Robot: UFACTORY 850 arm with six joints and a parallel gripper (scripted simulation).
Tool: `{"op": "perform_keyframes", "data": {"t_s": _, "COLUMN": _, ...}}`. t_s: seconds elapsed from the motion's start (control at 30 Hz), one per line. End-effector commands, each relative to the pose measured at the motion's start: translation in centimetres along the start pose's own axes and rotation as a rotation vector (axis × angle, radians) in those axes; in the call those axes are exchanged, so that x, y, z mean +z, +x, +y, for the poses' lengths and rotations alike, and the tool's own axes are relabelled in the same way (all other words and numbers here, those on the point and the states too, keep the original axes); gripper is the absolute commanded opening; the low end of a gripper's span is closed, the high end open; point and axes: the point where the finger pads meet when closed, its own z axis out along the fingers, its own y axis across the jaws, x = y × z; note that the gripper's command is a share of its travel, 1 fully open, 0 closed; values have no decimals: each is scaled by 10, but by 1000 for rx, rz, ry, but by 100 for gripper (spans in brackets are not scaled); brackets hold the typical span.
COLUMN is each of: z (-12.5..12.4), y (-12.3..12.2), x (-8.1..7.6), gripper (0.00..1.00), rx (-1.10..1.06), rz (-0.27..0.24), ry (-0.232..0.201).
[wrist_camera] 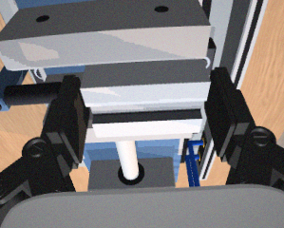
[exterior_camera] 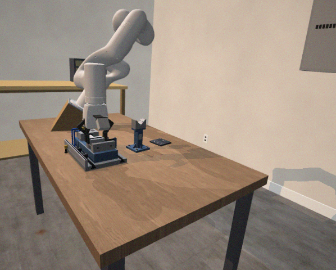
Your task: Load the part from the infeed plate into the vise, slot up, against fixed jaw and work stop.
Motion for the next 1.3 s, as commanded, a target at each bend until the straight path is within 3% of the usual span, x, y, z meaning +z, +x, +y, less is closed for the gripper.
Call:
{"op": "perform_keyframes", "data": {"t_s": 0.0, "z": 0, "y": 1, "x": -1, "gripper": 81, "rx": 0, "rz": 2, "ry": -1}}
{"op": "perform_keyframes", "data": {"t_s": 0.83, "z": 0, "y": 1, "x": -2, "gripper": 81, "rx": 0, "rz": 2, "ry": -1}}
{"op": "perform_keyframes", "data": {"t_s": 1.27, "z": 0, "y": 1, "x": -25, "gripper": 81, "rx": 0, "rz": 2, "ry": -1}}
